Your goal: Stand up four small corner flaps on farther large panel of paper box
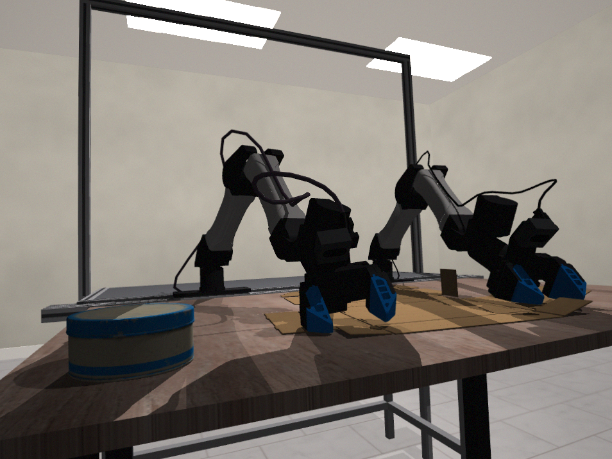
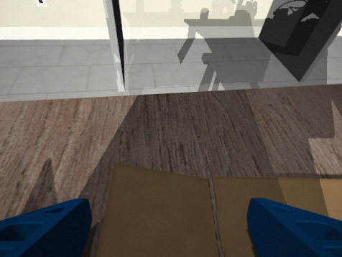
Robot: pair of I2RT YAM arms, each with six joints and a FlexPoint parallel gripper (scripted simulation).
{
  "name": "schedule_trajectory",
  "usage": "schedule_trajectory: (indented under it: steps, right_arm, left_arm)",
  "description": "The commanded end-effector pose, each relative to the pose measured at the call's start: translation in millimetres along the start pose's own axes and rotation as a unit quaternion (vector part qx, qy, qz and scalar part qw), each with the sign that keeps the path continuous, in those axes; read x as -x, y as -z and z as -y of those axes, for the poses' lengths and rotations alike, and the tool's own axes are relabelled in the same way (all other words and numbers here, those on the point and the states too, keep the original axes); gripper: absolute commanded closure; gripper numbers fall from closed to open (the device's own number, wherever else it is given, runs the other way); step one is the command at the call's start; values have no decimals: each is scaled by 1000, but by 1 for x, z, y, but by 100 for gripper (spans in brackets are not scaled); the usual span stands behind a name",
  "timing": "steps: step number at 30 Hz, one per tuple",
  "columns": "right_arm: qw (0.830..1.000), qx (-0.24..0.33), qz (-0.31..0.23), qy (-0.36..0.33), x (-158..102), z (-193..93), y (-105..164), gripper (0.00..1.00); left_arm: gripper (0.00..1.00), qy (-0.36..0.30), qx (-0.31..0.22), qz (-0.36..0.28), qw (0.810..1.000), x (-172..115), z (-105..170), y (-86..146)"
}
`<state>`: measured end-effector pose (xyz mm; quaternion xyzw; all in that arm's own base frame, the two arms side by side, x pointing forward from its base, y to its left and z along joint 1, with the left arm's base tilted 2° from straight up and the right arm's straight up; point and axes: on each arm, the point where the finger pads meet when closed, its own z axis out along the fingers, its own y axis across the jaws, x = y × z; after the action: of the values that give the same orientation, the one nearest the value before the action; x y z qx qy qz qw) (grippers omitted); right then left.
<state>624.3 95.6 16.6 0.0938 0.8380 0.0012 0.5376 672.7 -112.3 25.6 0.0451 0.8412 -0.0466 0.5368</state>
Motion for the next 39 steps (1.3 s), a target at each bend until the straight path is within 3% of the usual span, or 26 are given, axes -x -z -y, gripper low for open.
schedule_trajectory:
  steps: [1, 21, 23, 24, 39]
  right_arm:
    - [1000, 14, -16, 12, -13, -11, -8, 23]
    - [999, 38, -19, 23, -12, -27, -21, 23]
    - [999, 38, -19, 23, -12, -27, -21, 23]
    - [999, 42, -19, 25, -12, -30, -23, 23]
    - [998, 58, -21, 31, -13, -43, -31, 23]
  left_arm:
    - [23, -17, 17, -23, 999, -33, -7, -10]
    - [23, -29, 52, -25, 998, -37, -23, -7]
    - [23, -29, 52, -25, 998, -37, -23, -7]
    - [23, -30, 49, -8, 998, -21, -18, -9]
    - [23, -76, 67, -19, 995, -29, -14, -10]
